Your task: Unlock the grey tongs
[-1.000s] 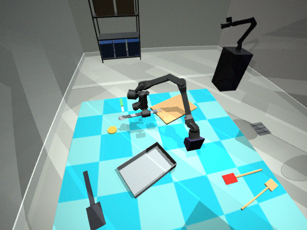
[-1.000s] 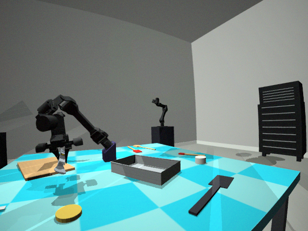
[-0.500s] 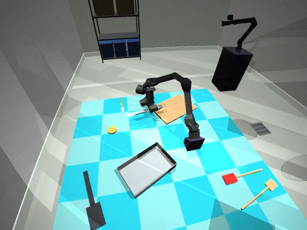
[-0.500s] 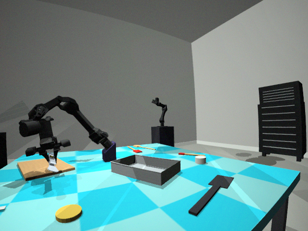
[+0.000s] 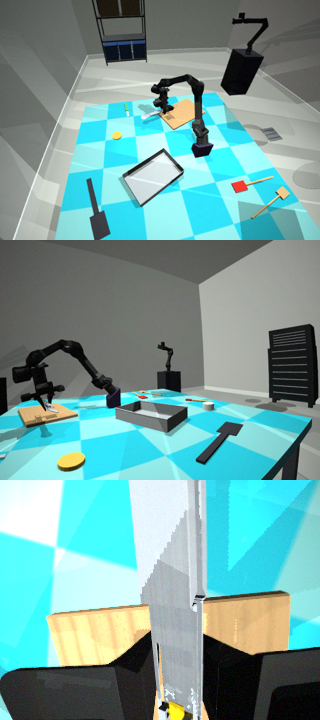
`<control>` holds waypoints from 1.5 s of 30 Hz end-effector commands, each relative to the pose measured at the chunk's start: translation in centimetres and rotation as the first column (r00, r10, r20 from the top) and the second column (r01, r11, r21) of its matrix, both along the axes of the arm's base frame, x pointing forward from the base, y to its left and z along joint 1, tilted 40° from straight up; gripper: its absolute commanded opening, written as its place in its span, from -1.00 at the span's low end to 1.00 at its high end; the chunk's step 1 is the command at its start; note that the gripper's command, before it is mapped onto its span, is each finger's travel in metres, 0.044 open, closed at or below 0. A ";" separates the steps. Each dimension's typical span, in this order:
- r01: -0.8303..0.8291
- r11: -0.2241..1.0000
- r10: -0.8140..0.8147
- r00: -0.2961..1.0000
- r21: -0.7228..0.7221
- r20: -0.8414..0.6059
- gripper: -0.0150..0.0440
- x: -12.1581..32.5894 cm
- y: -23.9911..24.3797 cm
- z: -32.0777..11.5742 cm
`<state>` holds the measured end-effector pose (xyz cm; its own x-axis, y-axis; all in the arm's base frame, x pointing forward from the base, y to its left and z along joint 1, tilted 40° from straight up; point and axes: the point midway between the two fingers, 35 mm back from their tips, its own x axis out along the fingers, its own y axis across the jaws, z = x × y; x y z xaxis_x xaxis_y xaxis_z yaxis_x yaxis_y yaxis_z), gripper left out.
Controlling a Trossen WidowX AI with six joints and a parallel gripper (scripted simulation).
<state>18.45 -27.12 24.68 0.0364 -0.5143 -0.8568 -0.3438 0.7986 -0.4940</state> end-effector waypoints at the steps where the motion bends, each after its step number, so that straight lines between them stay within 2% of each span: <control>1: -0.056 0.998 0.056 0.998 -0.015 -0.011 -1.00 -1.7 -0.7 1.1; 18: -0.259 0.963 0.248 0.959 -0.072 -0.136 -1.00 -9.0 -2.5 4.0; 36: -0.473 0.874 0.406 0.839 -0.116 -0.363 -1.00 -16.5 -2.2 7.3; 45: -0.489 0.864 0.415 0.824 -0.116 -0.386 -1.00 -17.1 -2.0 7.6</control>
<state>1.44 -29.26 31.78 0.0321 -0.6606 -0.7500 -0.8106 0.4218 -0.4062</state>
